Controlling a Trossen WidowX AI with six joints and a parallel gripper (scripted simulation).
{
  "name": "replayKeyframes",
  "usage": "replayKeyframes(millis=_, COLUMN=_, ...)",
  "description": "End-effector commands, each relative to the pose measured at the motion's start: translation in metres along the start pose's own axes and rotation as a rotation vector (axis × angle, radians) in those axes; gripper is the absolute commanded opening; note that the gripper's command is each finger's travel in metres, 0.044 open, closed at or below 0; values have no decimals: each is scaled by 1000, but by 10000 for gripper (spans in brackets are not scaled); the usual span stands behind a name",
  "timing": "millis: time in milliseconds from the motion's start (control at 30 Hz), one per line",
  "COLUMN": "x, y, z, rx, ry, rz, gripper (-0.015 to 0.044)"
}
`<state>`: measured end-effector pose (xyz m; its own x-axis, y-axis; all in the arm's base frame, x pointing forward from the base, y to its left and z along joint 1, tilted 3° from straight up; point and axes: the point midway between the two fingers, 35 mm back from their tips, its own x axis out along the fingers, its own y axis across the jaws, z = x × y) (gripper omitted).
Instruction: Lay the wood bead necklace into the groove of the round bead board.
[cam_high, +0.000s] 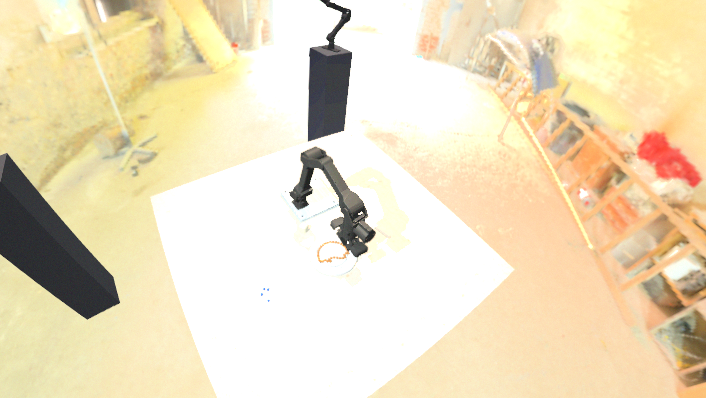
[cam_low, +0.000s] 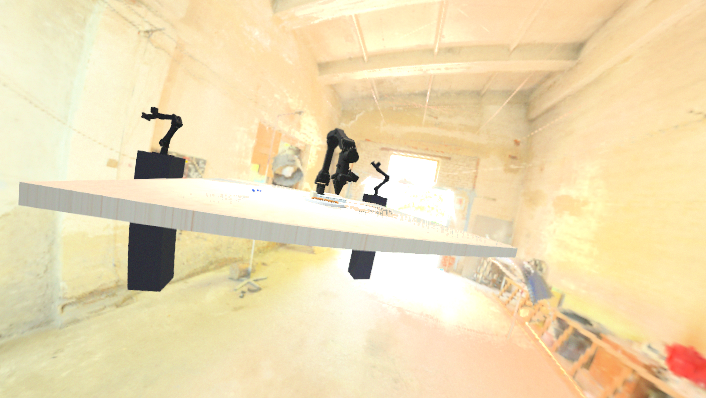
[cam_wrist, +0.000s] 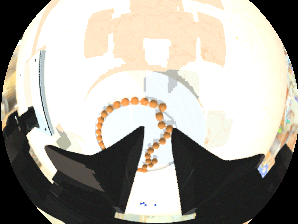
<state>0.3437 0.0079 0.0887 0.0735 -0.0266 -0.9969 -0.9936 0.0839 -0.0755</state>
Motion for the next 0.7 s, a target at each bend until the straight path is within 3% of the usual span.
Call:
replayKeyframes(millis=0, x=5, y=-2, z=0, rx=-15, ry=1, rz=-6, gripper=120)
replayKeyframes(millis=667, x=26, y=-3, z=0, rx=-12, ry=0, rz=-10, gripper=120)
